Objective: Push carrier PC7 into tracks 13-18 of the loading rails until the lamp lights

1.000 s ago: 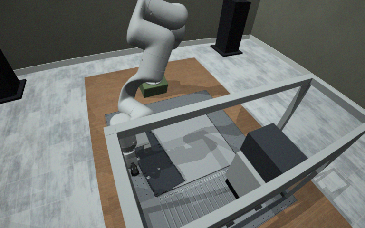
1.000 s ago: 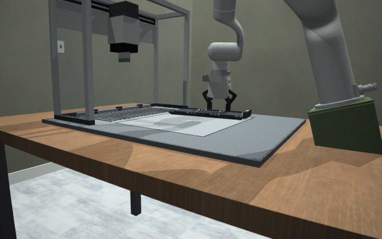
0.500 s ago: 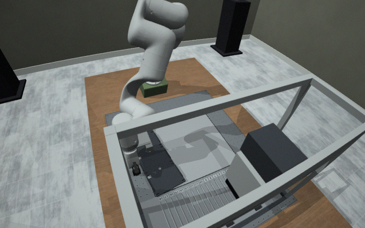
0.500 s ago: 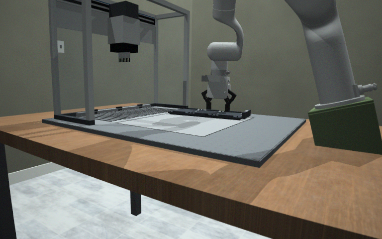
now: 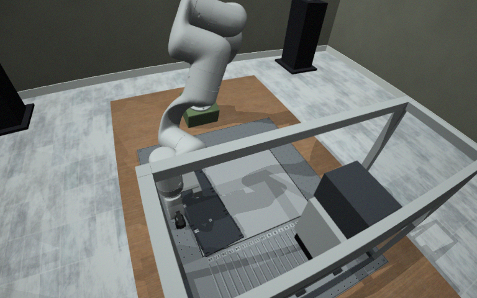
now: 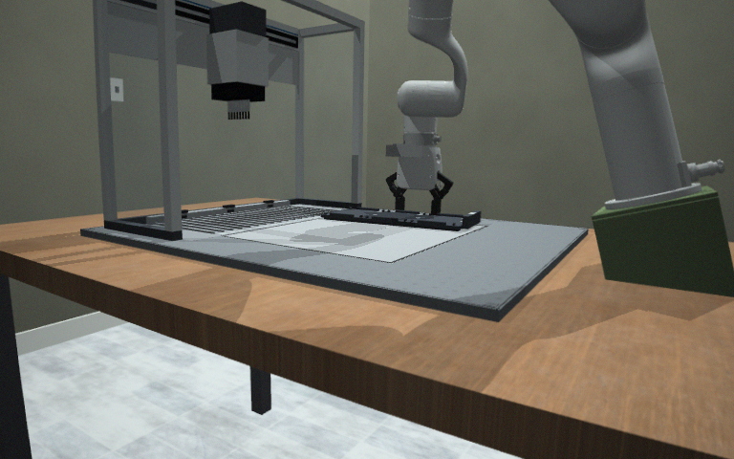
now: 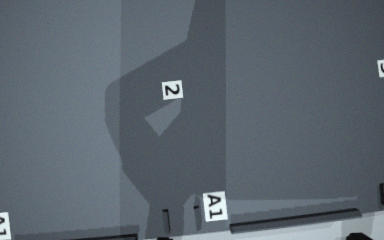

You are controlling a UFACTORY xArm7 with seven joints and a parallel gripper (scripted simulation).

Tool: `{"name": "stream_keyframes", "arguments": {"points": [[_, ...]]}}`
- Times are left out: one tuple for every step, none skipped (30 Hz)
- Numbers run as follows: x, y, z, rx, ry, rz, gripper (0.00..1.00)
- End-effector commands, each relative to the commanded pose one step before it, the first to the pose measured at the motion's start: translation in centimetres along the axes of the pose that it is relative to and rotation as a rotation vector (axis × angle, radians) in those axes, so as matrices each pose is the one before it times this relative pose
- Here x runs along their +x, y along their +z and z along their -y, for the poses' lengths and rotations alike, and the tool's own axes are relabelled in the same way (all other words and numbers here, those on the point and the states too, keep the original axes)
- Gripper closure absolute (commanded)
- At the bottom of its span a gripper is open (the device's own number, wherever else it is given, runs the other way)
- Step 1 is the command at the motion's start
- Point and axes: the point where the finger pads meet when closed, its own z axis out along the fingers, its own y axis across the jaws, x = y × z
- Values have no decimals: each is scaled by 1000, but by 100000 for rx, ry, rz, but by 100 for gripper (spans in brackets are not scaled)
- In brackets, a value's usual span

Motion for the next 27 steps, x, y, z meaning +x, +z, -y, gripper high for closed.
{"name": "stream_keyframes", "arguments": {"points": [[142,-145,-148,-372,30,164,0],[50,0,0,0,0,-1,0],[50,0,0,0,0,-1,0],[0,0,0,0,0,0,0],[0,0,0,0,0,0,0],[45,3,-1,-1,-1,-3,0],[49,1,0,0,0,-1,0],[49,1,0,0,0,-1,0],[57,-5,2,1,1,2,0],[50,0,0,0,0,-1,0],[50,0,0,0,0,-1,0],[50,0,0,0,0,-1,0],[50,0,0,0,0,-1,0],[50,0,0,0,0,-1,0],[50,0,0,0,0,-1,0],[50,0,0,0,0,-1,0],[50,0,0,0,0,-1,0],[50,0,0,0,0,-1,0],[50,0,0,0,0,-1,0],[50,0,0,0,0,-1,0],[0,0,0,0,0,0,0],[0,0,0,0,0,0,0],[45,4,-1,-1,-1,-3,0],[49,1,0,0,0,-1,0],[49,1,0,0,0,-1,0],[57,-5,2,1,1,2,0],[50,0,0,0,0,-1,0]]}}
